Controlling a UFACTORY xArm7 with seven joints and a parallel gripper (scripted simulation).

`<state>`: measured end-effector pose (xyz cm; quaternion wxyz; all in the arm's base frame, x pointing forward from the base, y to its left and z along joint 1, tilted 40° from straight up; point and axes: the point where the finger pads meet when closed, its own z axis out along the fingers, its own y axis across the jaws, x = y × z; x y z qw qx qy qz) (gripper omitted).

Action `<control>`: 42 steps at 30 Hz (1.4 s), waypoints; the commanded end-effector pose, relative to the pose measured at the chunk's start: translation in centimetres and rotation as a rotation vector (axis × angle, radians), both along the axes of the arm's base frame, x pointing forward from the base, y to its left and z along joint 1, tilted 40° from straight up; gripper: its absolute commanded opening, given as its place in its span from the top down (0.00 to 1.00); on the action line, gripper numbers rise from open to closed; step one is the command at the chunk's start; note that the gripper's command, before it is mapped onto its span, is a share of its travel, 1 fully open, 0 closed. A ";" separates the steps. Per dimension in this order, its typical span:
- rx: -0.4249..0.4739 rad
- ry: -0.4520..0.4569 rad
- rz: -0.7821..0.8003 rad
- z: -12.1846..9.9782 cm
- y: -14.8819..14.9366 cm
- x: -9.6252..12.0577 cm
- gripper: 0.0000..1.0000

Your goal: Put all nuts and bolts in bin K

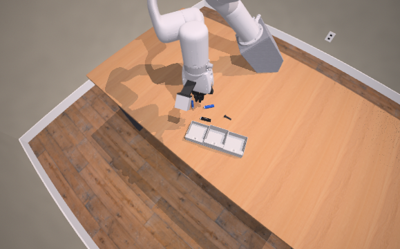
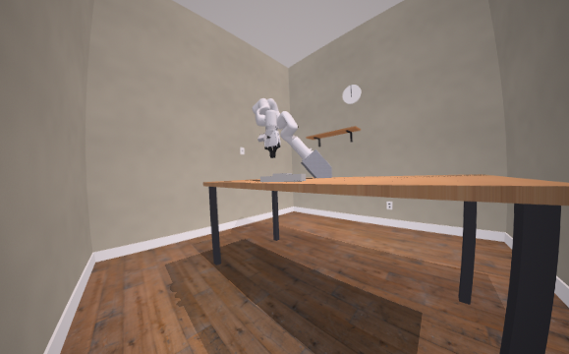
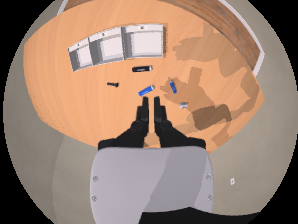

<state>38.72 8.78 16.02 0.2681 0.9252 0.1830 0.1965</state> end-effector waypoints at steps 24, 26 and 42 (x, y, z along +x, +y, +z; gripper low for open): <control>-0.035 0.005 0.013 -5.2 1.6 10.6 0.93; -0.035 0.005 0.013 -5.6 1.3 10.8 0.93; -0.035 0.005 0.013 -8.4 -0.4 12.6 0.93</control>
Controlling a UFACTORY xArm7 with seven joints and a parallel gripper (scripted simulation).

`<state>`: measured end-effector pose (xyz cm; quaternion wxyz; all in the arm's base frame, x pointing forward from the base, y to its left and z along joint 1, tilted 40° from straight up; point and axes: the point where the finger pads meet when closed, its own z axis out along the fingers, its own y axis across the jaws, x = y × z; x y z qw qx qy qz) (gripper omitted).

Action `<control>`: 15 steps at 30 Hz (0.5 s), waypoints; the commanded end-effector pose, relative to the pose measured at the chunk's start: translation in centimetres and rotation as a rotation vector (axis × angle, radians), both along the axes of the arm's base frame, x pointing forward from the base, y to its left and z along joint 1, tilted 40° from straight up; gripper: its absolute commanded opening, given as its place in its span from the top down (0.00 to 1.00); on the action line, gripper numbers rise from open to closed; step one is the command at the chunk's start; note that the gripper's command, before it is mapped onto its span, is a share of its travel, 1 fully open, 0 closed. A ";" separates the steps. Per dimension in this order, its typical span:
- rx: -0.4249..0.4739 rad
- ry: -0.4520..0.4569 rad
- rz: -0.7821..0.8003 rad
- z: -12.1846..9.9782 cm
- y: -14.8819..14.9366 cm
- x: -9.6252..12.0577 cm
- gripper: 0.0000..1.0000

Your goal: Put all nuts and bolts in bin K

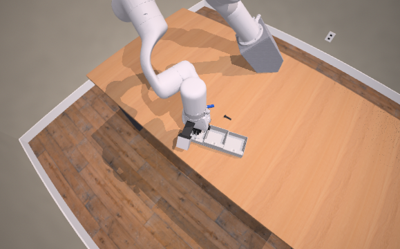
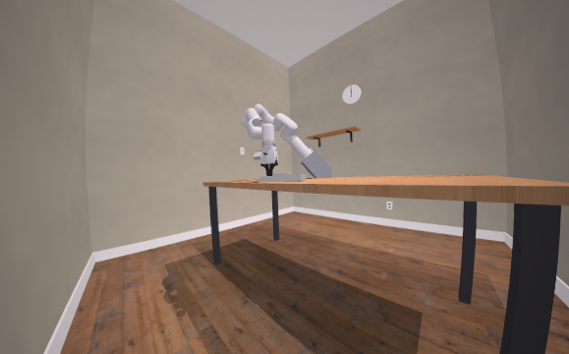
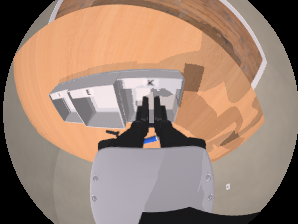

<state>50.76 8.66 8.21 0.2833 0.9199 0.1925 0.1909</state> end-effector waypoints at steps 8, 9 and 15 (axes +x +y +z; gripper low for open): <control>0.001 -0.003 0.003 -1.3 -0.6 0.9 0.93; 0.001 -0.003 0.003 -1.3 -0.6 0.9 0.93; 0.001 -0.003 0.003 -1.3 -0.6 0.9 0.93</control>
